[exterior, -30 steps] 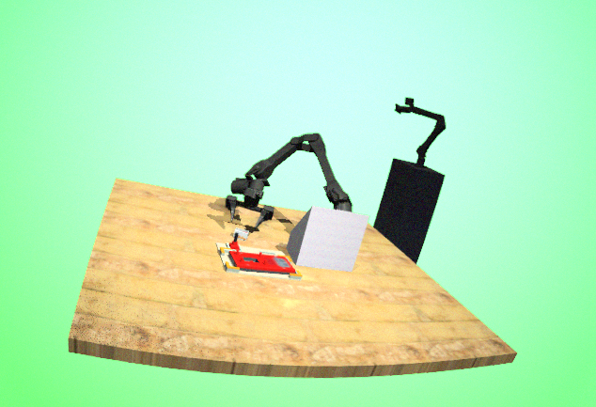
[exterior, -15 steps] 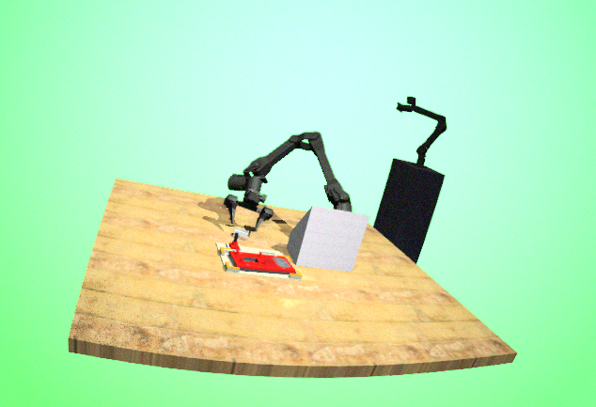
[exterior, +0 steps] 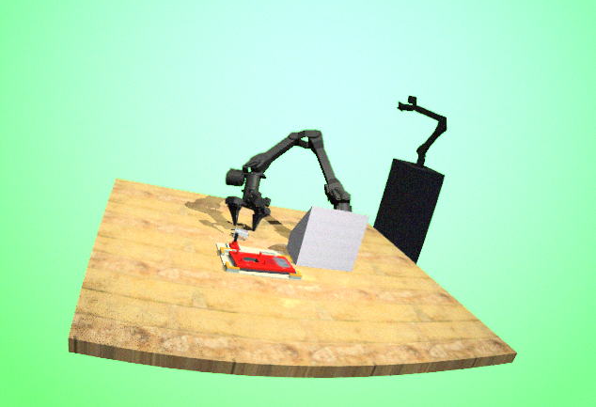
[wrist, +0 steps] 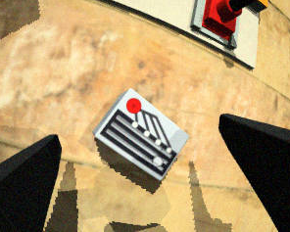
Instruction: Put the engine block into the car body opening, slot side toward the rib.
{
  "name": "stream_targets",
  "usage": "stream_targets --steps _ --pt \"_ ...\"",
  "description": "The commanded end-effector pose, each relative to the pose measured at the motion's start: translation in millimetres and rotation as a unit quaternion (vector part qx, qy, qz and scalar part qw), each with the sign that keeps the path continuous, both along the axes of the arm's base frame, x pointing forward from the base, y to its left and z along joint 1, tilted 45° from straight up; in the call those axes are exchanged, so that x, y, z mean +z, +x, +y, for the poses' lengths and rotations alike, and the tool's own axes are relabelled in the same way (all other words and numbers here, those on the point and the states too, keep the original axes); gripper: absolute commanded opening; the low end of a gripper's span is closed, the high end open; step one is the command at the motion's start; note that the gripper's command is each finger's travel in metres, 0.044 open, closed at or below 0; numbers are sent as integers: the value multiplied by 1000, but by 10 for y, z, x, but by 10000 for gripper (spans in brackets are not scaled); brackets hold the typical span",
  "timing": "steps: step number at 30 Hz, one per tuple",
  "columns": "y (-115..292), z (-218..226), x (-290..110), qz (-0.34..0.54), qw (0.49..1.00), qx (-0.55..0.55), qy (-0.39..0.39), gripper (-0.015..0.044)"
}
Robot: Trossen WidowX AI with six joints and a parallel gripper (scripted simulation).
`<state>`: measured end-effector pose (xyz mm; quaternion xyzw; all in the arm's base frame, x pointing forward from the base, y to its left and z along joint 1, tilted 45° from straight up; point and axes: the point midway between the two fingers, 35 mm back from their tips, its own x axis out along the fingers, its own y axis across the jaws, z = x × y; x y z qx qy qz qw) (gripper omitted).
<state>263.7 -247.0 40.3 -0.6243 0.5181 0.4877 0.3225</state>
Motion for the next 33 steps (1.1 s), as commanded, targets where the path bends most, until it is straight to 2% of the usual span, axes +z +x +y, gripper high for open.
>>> stream_targets --steps 1,12,23,33 --pt "-3 20 -10 37 998 47 -27 440" --pt "42 88 39 142 969 177 -102 440" --pt "100 173 141 250 909 288 -169 440" --pt "149 256 70 256 905 294 -172 440"
